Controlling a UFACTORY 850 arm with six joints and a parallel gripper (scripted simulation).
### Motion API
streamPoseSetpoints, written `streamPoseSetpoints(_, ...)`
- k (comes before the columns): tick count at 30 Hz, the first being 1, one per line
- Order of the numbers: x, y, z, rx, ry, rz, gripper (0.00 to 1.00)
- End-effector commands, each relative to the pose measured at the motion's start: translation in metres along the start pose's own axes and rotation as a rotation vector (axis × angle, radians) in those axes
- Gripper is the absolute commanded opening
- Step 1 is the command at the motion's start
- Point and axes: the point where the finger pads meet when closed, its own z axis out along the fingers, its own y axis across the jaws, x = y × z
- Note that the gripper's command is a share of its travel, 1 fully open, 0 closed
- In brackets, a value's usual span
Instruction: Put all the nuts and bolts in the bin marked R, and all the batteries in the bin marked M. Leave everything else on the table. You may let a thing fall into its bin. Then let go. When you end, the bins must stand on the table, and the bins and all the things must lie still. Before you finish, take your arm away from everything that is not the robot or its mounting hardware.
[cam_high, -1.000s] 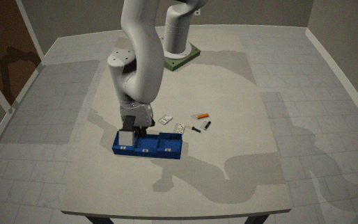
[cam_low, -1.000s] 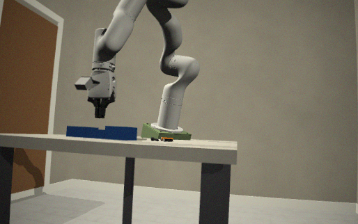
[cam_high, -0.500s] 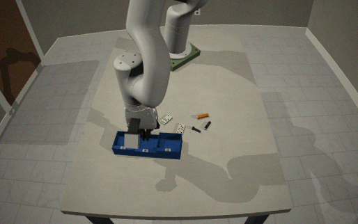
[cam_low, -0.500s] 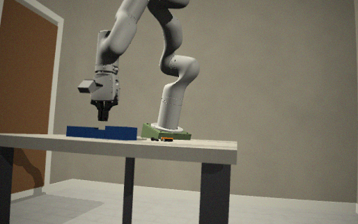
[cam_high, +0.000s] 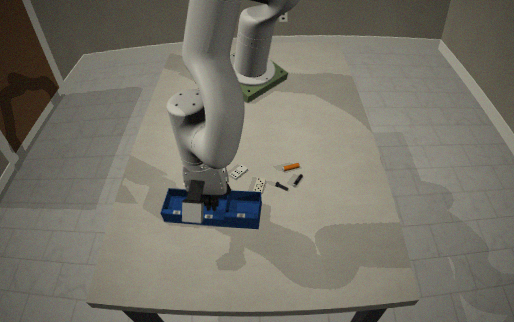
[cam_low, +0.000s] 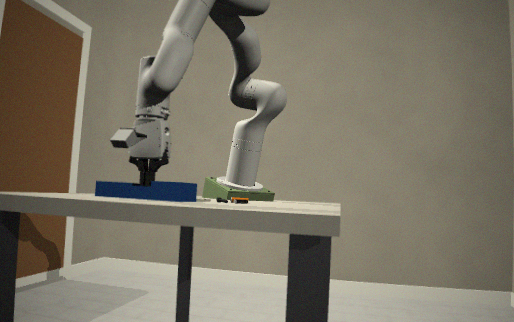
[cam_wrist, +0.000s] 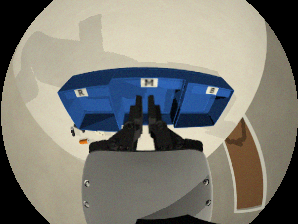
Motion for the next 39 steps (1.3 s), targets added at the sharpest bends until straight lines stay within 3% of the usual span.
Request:
streamPoseSetpoints(1, 0.0014, 0.0001, 0.0106, 0.001, 0.003, 0.000, 0.07)
streamPoseSetpoints(39, 0.0014, 0.0001, 0.0140, 0.001, 0.003, 0.000, 0.07)
